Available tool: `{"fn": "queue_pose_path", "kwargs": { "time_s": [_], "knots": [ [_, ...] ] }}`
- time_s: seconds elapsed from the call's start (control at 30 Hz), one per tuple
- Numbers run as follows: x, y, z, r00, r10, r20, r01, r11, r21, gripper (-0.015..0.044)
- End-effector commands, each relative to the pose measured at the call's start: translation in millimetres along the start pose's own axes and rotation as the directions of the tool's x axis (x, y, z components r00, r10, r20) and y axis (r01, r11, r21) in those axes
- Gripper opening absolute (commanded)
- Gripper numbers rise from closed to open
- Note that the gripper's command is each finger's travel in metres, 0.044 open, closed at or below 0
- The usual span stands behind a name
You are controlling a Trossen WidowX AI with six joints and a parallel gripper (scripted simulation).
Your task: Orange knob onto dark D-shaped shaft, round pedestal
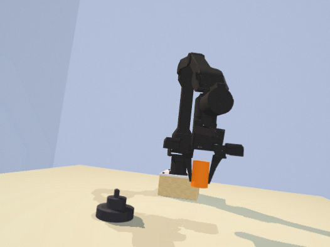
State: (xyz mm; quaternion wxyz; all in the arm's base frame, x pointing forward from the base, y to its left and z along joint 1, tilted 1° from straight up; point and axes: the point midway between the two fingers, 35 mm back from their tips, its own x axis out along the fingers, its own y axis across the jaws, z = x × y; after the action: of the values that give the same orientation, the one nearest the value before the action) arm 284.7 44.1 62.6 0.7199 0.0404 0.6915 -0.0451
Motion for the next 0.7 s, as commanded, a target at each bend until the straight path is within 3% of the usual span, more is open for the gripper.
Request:
{"fn": "queue_pose_path", "kwargs": {
  "time_s": [0.0,0.17,0.67],
  "knots": [
    [-25.5,-0.2,-1.3,1.0,0.002,0.007,-0.002,1.0,-0.002,0.0],
    [-57.2,-2.1,-7.8,1.0,0.002,0.006,-0.002,1.0,-0.002,0.0],
    [-50.6,-26.6,10.3,1.0,0.002,0.008,-0.003,1.0,0.01,0.0]
  ]
}}
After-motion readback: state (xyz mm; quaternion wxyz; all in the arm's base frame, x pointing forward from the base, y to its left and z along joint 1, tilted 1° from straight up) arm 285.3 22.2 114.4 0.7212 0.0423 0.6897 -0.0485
